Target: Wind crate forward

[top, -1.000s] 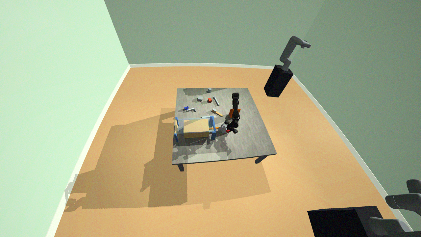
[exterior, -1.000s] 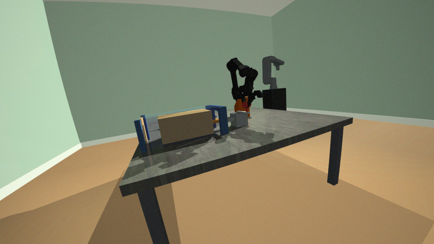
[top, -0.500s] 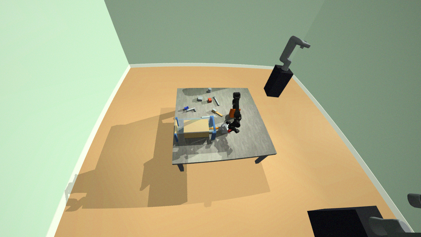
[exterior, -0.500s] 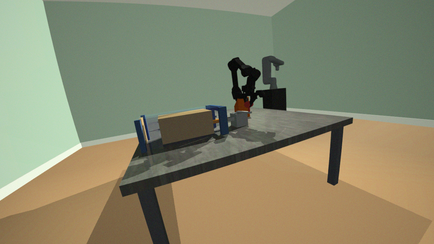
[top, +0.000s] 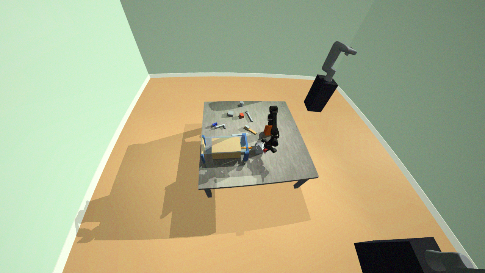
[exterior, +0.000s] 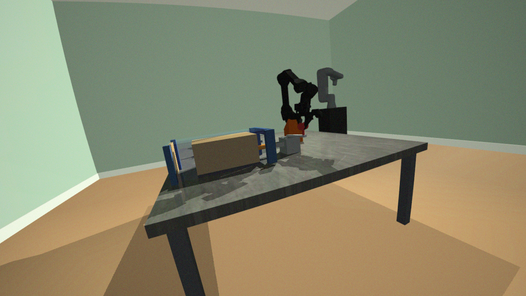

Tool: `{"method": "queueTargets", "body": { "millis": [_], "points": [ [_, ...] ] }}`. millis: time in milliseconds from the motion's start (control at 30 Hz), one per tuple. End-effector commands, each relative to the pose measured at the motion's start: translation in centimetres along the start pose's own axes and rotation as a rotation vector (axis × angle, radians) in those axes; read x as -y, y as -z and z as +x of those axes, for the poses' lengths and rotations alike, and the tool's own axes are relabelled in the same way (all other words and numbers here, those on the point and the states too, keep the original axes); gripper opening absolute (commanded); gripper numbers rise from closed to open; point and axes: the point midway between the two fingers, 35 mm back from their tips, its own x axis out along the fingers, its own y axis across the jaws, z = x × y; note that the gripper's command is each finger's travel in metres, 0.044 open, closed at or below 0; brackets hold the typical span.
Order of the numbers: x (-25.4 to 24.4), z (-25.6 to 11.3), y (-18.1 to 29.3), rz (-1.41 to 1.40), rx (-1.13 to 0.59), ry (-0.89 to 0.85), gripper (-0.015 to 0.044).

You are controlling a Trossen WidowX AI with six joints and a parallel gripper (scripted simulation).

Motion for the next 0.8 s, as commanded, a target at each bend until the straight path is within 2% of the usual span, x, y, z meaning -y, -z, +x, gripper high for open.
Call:
{"method": "queueTargets", "body": {
  "millis": [0,767],
  "points": [
    [-0.2,-0.4,1.6,-0.019,-0.023,-0.006,0.0000],
    [0.1,-1.5,3.9,-0.021,-0.025,-0.007,0.0000]
  ]
}}
